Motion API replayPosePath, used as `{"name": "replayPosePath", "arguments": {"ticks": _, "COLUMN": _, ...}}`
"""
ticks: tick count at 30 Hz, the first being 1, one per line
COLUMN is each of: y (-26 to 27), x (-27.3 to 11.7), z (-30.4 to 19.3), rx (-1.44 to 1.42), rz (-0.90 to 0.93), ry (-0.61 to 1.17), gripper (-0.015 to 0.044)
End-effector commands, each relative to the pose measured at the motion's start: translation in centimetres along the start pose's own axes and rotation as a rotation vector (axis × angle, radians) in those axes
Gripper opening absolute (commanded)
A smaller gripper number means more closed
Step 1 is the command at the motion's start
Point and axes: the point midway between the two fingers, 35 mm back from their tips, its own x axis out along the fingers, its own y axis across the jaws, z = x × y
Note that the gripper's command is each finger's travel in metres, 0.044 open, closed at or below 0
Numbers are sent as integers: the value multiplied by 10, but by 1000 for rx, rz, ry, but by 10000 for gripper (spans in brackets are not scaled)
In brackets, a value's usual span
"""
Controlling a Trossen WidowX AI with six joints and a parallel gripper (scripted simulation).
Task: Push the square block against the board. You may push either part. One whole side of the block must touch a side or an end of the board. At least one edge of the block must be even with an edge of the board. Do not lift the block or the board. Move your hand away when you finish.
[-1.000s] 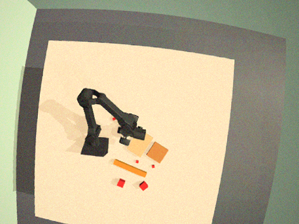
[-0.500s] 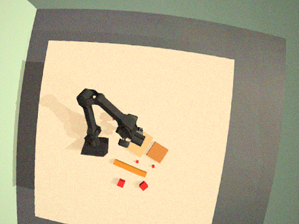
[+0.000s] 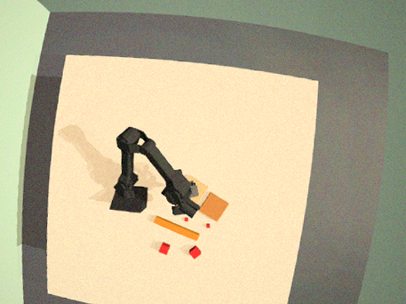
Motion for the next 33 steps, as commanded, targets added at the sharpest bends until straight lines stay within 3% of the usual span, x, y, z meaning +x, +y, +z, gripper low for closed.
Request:
{"name": "replayPosePath", "arguments": {"ticks": 1, "y": -16, "x": -1, "z": 0, "rx": -105, "rz": -10, "ry": 5, "gripper": 0}}
{"name": "replayPosePath", "arguments": {"ticks": 22, "y": -106, "x": 3, "z": -21, "rx": -816, "rz": 10, "ry": 3, "gripper": 0}}
{"name": "replayPosePath", "arguments": {"ticks": 28, "y": -112, "x": 3, "z": -24, "rx": -866, "rz": 13, "ry": 1, "gripper": 0}}
{"name": "replayPosePath", "arguments": {"ticks": 33, "y": -111, "x": 56, "z": -24, "rx": -867, "rz": 14, "ry": -1, "gripper": 0}}
